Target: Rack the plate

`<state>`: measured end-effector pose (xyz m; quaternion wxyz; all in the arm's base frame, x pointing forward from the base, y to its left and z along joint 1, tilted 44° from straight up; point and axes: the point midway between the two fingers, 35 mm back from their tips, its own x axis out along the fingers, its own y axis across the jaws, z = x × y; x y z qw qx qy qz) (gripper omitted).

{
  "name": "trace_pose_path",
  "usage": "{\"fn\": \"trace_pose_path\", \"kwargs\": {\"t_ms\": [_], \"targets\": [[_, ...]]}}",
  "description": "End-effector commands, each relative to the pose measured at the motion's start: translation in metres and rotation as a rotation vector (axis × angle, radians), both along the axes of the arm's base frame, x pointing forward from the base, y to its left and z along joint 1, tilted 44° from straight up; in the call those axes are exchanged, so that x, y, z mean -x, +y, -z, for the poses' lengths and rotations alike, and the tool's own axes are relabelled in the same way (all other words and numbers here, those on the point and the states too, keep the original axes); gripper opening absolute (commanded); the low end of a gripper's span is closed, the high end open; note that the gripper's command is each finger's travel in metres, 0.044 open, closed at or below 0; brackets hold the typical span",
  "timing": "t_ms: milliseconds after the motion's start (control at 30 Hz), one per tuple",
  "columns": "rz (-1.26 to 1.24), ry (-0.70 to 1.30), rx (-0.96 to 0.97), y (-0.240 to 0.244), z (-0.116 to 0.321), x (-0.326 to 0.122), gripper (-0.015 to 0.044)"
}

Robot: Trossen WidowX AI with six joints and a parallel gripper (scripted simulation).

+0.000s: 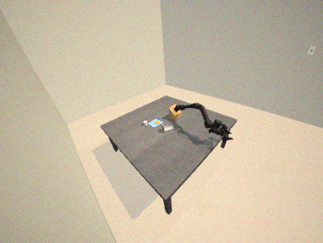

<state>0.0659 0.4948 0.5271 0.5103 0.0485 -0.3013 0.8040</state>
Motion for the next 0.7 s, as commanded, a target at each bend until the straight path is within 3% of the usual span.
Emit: {"fn": "trace_pose_path", "kwargs": {"t_ms": [0, 333, 667], "targets": [[0.120, 0.028, 0.104, 0.011, 0.033, -0.055, 0.0400], [0.376, 0.104, 0.311, -0.006, 0.097, -0.176, 0.0400], [0.623, 0.206, 0.525, -0.061, 0.172, -0.286, 0.0400]]}}
